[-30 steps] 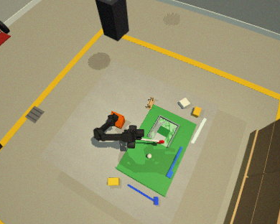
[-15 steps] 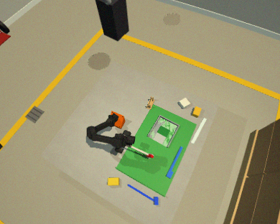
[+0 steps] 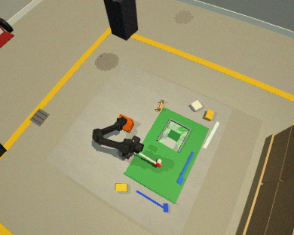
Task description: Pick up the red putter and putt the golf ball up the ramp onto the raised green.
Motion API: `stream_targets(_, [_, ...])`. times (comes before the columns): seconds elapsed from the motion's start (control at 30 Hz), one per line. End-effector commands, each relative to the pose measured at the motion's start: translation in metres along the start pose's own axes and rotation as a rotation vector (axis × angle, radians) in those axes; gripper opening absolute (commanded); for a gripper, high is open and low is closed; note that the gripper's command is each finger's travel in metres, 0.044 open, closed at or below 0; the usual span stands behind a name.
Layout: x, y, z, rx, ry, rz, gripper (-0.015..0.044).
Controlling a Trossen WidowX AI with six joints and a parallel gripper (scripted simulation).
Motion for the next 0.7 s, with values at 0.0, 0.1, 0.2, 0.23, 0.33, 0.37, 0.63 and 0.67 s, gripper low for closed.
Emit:
stream_targets(0.0, [-0.012, -0.001, -0.002, -0.034, -0.002, -0.006, 0.0])
stream_targets(0.1, [-0.013, -0.001, -0.002, -0.035, -0.002, -0.005, 0.0])
stream_targets(0.2, [-0.016, -0.001, -0.002, -0.036, -0.002, -0.005, 0.0])
stream_targets(0.23, [-0.017, -0.001, -0.002, -0.036, -0.002, -0.005, 0.0])
stream_targets(0.33, [-0.022, -0.001, -0.002, -0.036, -0.001, -0.005, 0.0])
stream_targets(0.37, [-0.024, -0.001, -0.002, -0.036, -0.001, -0.005, 0.0])
stream_targets(0.63, [-0.037, -0.001, -0.002, -0.036, -0.002, -0.006, 0.0])
stream_targets(0.67, [-0.038, -0.001, -0.002, -0.036, -0.003, -0.006, 0.0])
Point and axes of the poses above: the point midway between the two fingers, 35 mm back from their tips, its own x axis back along the fingers, its own z axis across the jaws, y = z × x, the point moved 9 cm from there along x, back along the fingers, and after that the axes turned 12 degrees about -x, right-handed, at the moved point
